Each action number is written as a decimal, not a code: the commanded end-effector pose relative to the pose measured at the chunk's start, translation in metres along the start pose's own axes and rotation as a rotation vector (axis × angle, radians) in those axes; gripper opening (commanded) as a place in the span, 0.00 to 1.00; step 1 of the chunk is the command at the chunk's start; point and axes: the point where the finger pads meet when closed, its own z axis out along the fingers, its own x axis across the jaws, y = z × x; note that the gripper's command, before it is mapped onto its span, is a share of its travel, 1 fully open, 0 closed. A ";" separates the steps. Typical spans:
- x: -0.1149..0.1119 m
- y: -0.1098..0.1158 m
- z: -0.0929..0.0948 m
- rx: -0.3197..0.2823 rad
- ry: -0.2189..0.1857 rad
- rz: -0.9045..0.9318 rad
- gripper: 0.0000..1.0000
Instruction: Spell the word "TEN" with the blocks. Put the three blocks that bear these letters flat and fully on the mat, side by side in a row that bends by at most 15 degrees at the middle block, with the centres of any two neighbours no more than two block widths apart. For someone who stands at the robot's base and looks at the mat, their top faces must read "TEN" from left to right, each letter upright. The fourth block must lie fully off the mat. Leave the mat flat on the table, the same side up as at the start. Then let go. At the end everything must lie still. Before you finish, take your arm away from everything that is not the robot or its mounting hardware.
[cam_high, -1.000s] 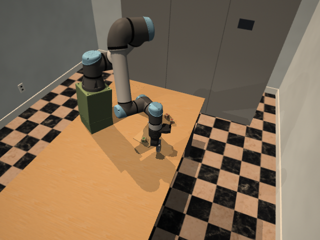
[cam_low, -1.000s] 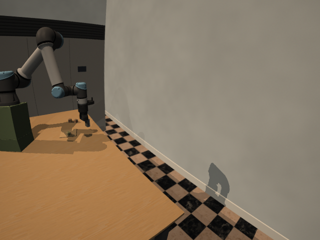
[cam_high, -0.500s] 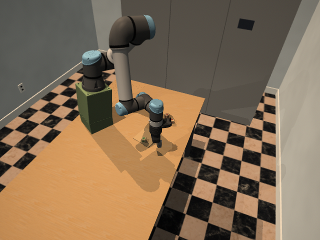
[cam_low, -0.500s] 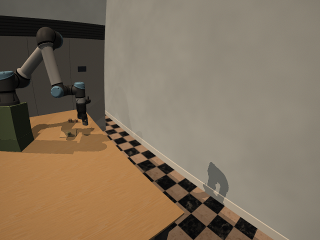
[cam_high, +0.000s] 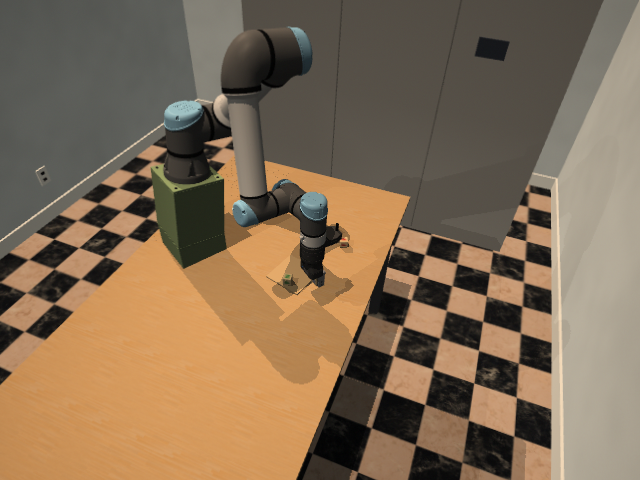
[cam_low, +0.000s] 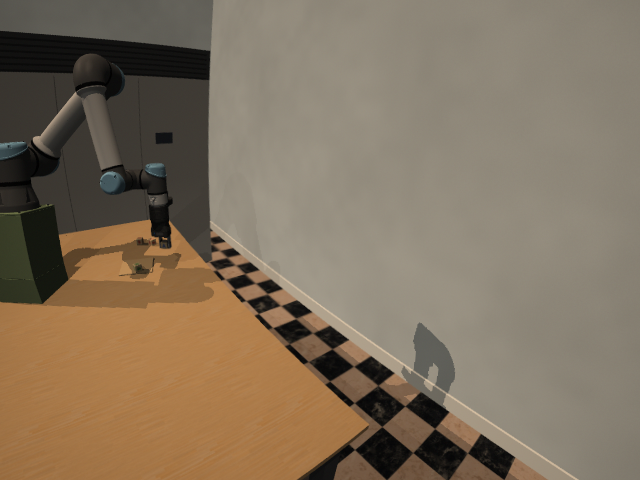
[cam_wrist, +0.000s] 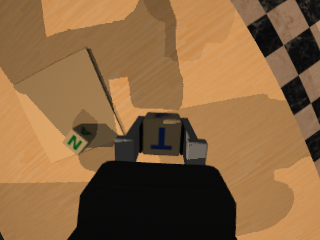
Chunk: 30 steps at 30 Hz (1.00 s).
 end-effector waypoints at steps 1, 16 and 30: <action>-0.012 -0.006 -0.001 0.000 0.002 -0.140 0.57; -0.044 -0.018 -0.001 0.000 0.002 -0.483 0.57; -0.073 -0.025 -0.001 0.000 0.002 -0.804 0.57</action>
